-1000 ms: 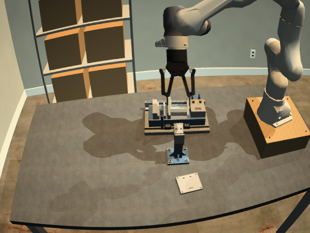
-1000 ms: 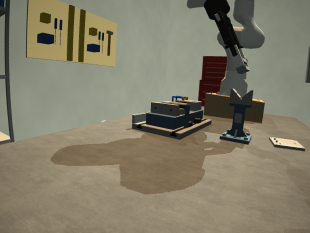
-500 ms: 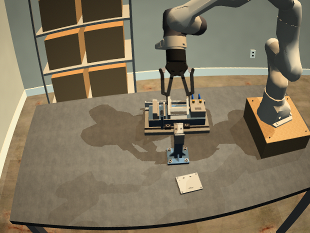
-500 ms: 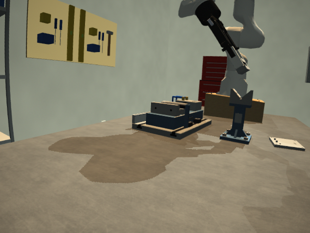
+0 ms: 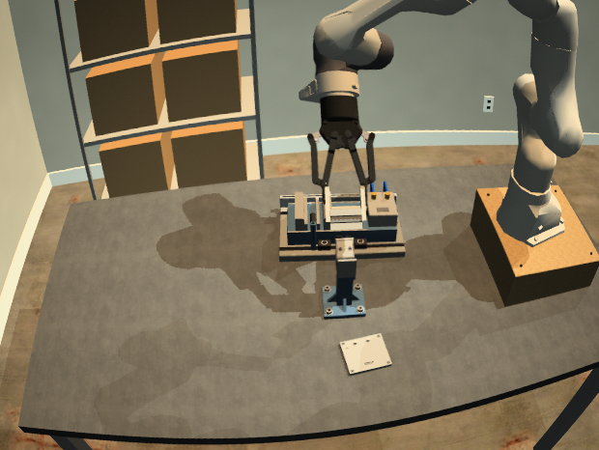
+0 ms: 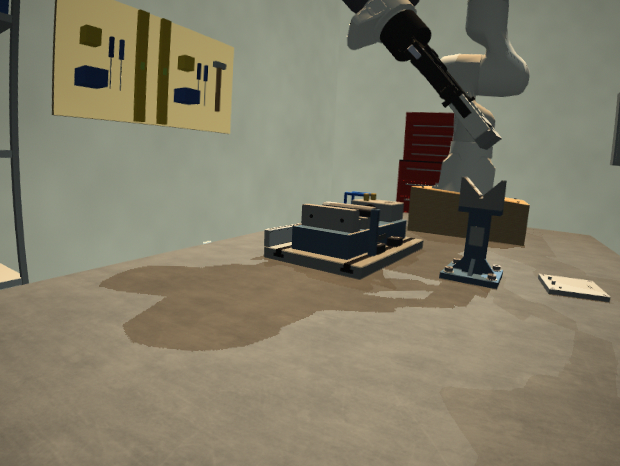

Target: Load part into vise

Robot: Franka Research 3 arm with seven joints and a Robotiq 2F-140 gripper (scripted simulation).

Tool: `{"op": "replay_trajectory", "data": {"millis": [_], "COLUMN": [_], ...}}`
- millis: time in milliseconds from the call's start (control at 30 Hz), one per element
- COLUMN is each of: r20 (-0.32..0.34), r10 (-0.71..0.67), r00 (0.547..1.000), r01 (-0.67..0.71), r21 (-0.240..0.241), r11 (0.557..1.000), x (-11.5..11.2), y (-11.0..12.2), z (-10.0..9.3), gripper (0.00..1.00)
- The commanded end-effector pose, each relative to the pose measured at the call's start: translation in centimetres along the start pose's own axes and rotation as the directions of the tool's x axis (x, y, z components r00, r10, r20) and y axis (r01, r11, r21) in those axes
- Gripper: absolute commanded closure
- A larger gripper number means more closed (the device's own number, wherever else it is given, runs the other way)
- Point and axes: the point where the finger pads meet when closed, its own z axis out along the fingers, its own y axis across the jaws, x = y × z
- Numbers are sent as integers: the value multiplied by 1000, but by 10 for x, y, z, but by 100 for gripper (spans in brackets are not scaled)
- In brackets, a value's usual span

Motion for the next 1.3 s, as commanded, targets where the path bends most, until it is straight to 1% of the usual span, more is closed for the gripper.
{"op": "replay_trajectory", "data": {"millis": [0, 200, 500, 1267], "r20": [38, 60, 73, 76], "r10": [-55, -55, -55, -55], "r00": [998, 997, 996, 996], "r01": [55, 55, 55, 55], "r21": [-5, -5, -4, -4], "r11": [998, 998, 998, 998], "x": [-4, -4, -3, -3], "y": [1, 1, 1, 1], "z": [0, 0, 0, 0], "gripper": [100, 100, 100, 100]}}
